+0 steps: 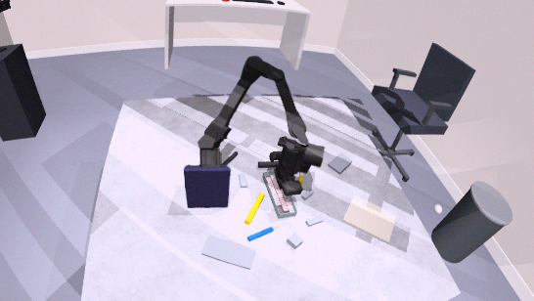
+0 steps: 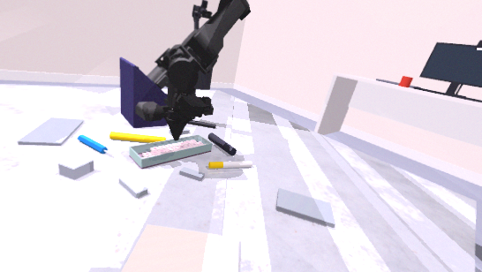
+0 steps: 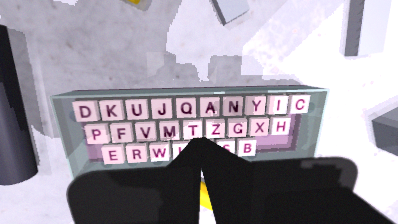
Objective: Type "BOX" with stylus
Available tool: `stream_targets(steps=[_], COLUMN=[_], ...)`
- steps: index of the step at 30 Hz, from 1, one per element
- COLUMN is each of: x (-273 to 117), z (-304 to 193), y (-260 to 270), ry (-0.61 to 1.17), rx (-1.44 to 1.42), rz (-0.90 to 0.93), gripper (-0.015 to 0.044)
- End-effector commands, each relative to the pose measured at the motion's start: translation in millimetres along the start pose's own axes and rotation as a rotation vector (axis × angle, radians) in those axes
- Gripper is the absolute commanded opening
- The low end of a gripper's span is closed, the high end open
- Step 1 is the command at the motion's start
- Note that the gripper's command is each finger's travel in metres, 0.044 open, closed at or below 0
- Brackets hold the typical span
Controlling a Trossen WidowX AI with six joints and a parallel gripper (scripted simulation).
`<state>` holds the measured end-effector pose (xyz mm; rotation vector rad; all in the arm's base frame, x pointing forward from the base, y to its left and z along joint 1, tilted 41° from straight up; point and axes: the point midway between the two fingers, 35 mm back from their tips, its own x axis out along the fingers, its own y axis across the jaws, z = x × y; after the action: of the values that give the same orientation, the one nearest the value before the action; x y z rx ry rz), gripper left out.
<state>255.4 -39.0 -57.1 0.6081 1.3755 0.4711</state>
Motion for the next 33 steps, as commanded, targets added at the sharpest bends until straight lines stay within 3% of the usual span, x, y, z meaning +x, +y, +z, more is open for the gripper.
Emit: stream_targets(steps=[1,8,21,26,33], x=[0.1,-1.0,-1.0,-0.4,-0.3], z=[0.0,0.1,-1.2,-30.4,-31.7], y=[-3.7,-68.6,-67.5,-42.6,-41.5], ry=[0.004,0.003,0.003,0.005,0.005], rx=[-0.003,-0.005,-0.005,-0.003,-0.003], rz=[-0.004,-0.009,-0.009,-0.007,-0.007], gripper=[0.0000,0.0000,0.0000,0.0000,0.0000])
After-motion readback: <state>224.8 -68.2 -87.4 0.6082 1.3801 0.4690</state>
